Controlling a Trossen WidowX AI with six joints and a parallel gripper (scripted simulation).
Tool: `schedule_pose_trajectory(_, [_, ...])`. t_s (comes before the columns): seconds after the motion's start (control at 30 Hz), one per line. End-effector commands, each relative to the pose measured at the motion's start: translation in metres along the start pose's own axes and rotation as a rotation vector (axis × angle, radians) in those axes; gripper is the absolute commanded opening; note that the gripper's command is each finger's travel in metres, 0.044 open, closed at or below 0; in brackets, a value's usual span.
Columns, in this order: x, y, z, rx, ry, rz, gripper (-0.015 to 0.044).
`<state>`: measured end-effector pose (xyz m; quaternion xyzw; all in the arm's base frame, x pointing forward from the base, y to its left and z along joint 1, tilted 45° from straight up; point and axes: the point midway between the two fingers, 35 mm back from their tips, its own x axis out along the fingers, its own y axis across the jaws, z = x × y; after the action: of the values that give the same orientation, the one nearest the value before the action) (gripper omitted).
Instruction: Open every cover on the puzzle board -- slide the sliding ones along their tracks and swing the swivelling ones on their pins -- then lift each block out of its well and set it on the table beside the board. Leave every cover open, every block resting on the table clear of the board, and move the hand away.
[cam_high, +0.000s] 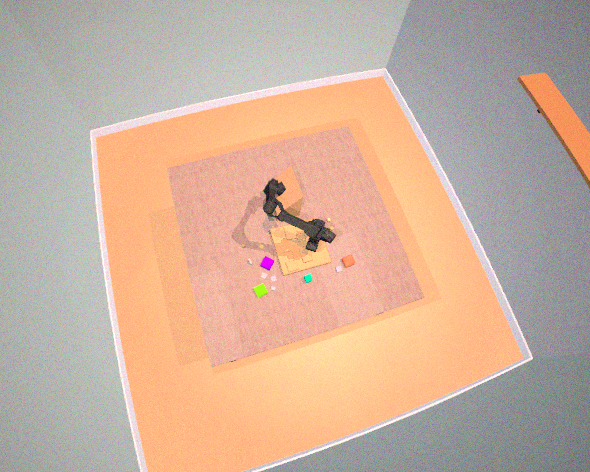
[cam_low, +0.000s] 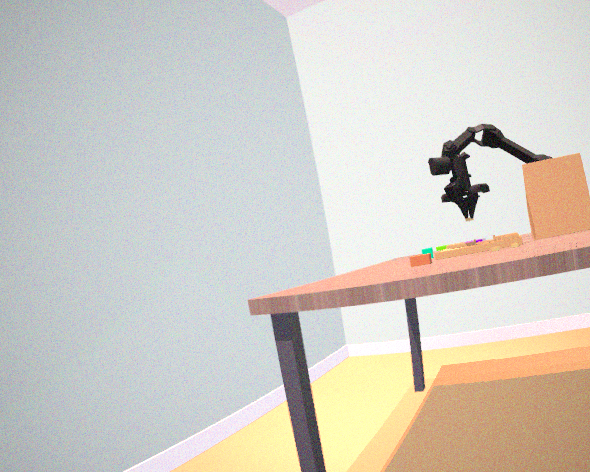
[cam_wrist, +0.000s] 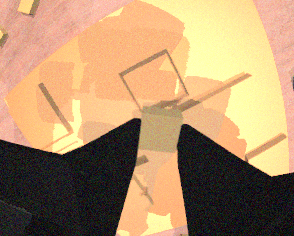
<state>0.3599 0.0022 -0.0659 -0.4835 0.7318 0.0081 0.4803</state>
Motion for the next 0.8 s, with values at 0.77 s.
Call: schedule_pose_trajectory(0.77, [-0.008, -0.058, -0.089, -0.003, -0.021, 0.028, 0.008])
